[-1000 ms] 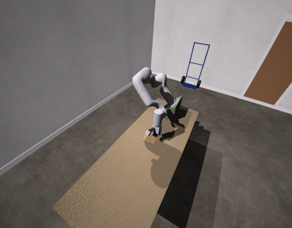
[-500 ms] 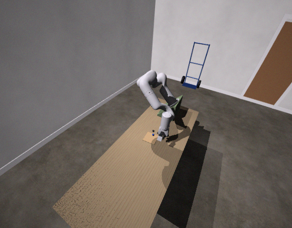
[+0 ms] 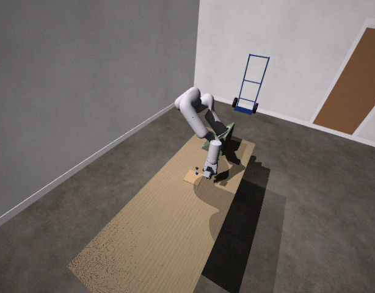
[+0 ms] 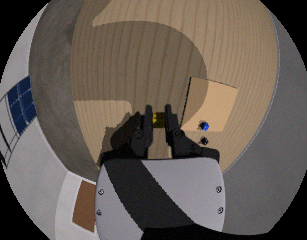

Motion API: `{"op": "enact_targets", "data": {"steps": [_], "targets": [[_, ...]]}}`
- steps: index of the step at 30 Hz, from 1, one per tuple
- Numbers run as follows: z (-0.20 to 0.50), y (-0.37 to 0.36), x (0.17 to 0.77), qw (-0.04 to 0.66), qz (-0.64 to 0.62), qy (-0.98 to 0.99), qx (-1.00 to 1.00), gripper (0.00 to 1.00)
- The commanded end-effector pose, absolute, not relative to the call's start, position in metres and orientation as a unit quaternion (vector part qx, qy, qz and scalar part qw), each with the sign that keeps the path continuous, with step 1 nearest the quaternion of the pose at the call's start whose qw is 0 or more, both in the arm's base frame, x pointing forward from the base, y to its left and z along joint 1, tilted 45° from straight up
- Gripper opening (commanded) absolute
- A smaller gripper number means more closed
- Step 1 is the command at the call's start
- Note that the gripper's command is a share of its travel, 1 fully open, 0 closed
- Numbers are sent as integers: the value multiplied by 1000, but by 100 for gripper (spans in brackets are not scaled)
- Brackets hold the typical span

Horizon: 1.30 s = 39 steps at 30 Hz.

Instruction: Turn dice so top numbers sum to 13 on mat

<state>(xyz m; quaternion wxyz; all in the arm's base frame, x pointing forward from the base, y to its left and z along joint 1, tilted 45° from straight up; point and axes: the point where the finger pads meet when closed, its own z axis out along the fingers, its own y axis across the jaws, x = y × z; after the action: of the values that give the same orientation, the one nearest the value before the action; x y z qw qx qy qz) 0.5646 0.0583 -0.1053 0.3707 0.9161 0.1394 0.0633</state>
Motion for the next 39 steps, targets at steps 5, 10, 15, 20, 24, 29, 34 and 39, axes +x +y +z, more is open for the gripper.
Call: {"op": "enact_targets", "data": {"steps": [5,10,15,20,24,29,34,39], "targets": [[-104,58,564,353,177,179,901,11],[-104,57,561,341,239,204,886,11],[-103,56,559,327,299,227,867,11],[-103,55,558,316,345,244,850,11],[-103,56,556,306,369,252,840,11],[-103,56,556,306,371,253,840,11],[-106,53,556,306,371,253,840,11],[-112,47,556,306,371,253,840,11]]}}
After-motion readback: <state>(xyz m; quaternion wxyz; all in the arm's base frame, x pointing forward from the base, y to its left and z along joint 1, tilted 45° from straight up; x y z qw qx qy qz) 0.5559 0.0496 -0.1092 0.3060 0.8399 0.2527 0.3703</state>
